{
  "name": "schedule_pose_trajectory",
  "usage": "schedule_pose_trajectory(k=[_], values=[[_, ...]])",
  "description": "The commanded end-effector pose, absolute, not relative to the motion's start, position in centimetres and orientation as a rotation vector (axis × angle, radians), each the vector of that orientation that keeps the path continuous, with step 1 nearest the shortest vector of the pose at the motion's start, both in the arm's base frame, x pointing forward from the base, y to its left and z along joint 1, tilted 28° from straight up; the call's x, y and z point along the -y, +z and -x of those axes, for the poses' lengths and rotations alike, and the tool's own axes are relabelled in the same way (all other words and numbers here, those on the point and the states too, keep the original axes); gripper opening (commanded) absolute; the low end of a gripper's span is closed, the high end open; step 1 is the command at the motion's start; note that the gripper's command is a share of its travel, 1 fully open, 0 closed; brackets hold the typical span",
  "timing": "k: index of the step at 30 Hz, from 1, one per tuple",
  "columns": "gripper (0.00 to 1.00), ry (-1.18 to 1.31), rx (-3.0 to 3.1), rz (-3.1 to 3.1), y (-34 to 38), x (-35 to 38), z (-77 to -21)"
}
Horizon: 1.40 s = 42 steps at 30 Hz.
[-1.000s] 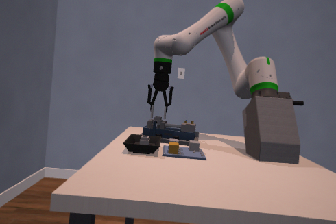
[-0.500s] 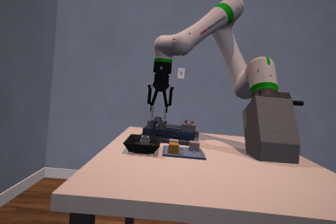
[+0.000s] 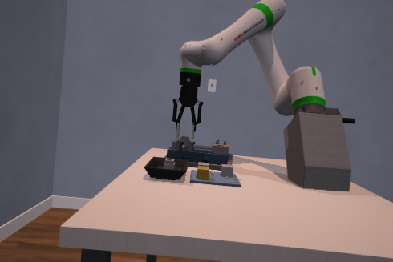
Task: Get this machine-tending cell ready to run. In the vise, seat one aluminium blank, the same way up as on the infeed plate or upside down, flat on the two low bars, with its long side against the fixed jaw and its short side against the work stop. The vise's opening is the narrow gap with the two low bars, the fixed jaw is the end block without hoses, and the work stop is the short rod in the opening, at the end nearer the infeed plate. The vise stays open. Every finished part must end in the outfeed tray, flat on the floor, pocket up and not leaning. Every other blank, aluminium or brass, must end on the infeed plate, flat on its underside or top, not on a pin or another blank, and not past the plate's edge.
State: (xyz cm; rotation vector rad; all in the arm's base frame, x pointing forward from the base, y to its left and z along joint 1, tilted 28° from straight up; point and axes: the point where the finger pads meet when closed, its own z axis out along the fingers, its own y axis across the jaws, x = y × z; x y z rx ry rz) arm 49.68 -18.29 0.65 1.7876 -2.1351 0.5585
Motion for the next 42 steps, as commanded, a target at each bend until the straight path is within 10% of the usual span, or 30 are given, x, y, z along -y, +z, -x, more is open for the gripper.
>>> schedule_pose_trajectory(k=[1, 17, 18, 42], values=[[0.4, 0.559, 2.135, -1.788, 0.67, 18.28, -49.7], [0.4, 0.559, 2.135, -1.788, 0.67, 18.28, -49.7], [0.0, 0.559, 2.135, -1.788, 0.67, 18.28, -49.7], [0.0, 0.559, 2.135, -1.788, 0.67, 18.28, -49.7]])
